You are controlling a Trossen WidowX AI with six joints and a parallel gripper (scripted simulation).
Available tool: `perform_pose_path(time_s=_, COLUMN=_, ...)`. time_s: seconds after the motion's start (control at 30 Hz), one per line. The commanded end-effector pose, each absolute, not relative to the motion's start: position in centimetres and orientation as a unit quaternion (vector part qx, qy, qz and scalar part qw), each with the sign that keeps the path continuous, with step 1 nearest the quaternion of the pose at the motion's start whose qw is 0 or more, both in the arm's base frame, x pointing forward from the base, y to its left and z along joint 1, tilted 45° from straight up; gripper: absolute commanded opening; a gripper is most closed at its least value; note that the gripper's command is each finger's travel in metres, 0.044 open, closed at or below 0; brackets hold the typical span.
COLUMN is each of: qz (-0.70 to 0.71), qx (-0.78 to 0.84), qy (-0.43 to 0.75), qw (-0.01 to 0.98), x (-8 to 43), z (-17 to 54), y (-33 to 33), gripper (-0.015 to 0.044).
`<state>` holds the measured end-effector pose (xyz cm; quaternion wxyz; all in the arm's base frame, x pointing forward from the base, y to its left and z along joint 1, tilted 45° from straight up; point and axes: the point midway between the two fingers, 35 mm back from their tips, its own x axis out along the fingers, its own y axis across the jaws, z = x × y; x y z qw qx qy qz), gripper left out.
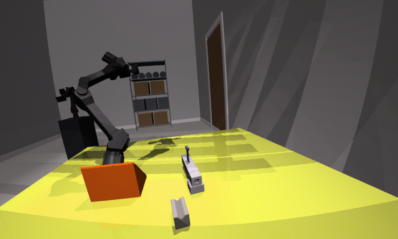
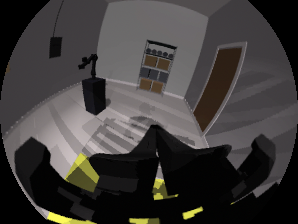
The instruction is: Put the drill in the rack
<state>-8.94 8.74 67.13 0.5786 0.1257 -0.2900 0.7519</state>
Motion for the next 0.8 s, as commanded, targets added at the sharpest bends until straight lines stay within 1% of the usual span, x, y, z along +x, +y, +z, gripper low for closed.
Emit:
perform_pose_path(time_s=0.0, qz=0.717, qx=0.124, qy=-0.241, qw=0.642, x=-2.6, z=66.0, y=12.7, gripper=0.0)
perform_pose_path(time_s=0.37, qz=0.628, qx=0.138, qy=-0.067, qw=0.763, x=12.2, z=58.8, y=18.5, gripper=0.0)
perform_pose_path(time_s=0.47, qz=0.585, qx=0.133, qy=-0.063, qw=0.797, x=15.4, z=57.9, y=18.2, gripper=0.0)
perform_pose_path(time_s=0.77, qz=0.513, qx=0.105, qy=0.037, qw=0.851, x=24.0, z=50.9, y=18.1, gripper=0.0)
